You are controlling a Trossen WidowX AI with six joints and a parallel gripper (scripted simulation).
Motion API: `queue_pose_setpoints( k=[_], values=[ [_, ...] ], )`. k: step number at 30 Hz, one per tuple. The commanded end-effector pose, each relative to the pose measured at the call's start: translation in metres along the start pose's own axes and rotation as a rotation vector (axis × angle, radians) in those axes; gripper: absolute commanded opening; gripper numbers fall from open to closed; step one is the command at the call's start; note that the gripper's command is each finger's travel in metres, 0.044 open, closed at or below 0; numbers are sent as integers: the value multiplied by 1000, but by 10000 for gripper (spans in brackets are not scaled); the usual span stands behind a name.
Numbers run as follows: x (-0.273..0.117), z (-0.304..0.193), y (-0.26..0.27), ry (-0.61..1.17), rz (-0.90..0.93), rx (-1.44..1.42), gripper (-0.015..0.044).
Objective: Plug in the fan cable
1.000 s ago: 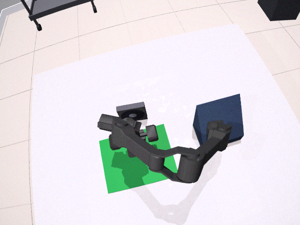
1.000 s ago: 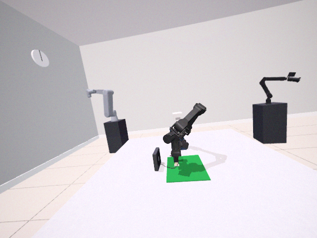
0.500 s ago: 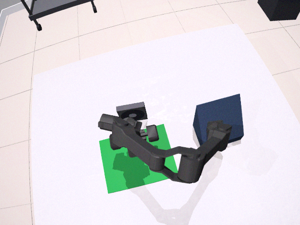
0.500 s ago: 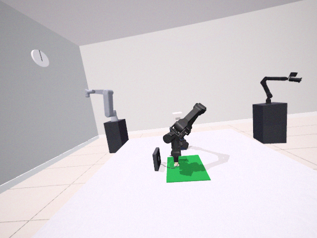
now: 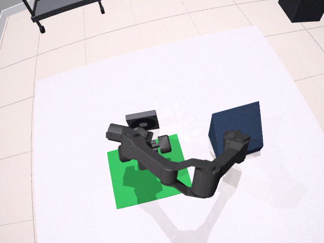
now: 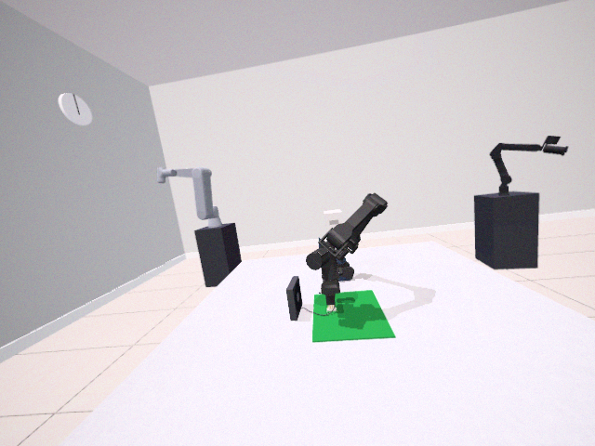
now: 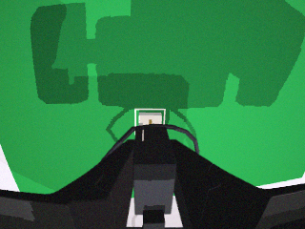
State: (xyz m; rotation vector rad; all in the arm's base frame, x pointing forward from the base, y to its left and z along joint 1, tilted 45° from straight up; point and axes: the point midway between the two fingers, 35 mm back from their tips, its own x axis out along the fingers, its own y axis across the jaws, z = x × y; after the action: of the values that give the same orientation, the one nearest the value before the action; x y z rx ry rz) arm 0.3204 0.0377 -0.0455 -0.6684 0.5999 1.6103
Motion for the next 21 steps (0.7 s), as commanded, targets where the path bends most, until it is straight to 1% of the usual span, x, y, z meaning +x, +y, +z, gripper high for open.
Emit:
queue_pose_setpoints(
  k=[1,21],
  values=[
    [1,1,-1,-5,-4,4,0],
    [6,1,-1,-6,-4,5,0]
  ],
)
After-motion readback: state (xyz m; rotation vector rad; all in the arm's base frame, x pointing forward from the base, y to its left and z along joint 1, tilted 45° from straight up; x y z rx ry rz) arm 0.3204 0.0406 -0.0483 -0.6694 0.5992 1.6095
